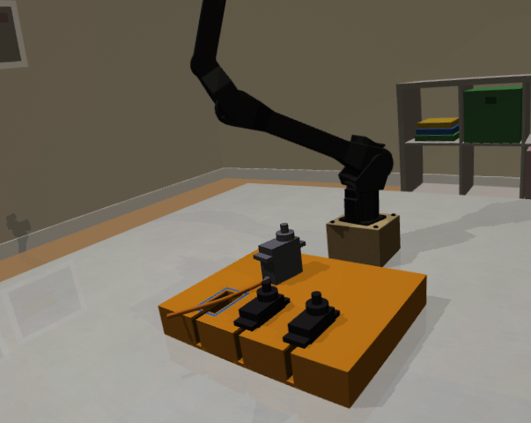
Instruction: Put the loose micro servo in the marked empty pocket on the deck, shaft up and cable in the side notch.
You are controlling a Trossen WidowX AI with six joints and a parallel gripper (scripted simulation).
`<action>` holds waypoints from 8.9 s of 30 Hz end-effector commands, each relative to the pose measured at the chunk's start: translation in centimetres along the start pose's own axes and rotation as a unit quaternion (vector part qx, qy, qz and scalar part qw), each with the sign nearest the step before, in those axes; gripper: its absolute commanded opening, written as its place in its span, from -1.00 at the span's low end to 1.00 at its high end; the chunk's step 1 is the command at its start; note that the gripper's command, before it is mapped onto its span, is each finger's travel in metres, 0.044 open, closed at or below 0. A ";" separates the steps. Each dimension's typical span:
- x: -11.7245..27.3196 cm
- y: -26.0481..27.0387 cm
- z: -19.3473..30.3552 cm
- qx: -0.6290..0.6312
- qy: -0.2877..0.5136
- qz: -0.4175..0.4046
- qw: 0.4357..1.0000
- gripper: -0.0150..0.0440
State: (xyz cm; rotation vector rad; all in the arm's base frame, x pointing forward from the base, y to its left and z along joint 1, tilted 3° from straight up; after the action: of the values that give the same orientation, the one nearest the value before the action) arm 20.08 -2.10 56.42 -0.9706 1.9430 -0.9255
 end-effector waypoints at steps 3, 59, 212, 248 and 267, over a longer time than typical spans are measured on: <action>0.8 0.4 -3.0 0.026 0.002 0.020 0.999 -0.49; -6.5 13.6 -15.8 0.200 0.146 0.007 0.969 -0.49; 13.5 37.5 31.2 -0.511 0.813 -0.029 0.275 -0.49; 9.9 40.2 29.8 -0.513 0.813 -0.029 0.276 -0.49; 7.6 41.8 28.4 -0.514 0.812 -0.030 0.275 -0.49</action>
State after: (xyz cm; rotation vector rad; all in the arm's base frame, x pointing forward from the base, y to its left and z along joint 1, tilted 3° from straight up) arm 28.85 2.03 6.37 -0.1869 4.7324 -0.2237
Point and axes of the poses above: the point midway between the two fingers, 35 mm back from their tips, its own x axis back along the fingers, its own y axis across the jaws, z = x × y, the point moved 6 cm from there along x, back along the fingers, and after that the axes turned 5 degrees about -x, right-handed, at the moved point
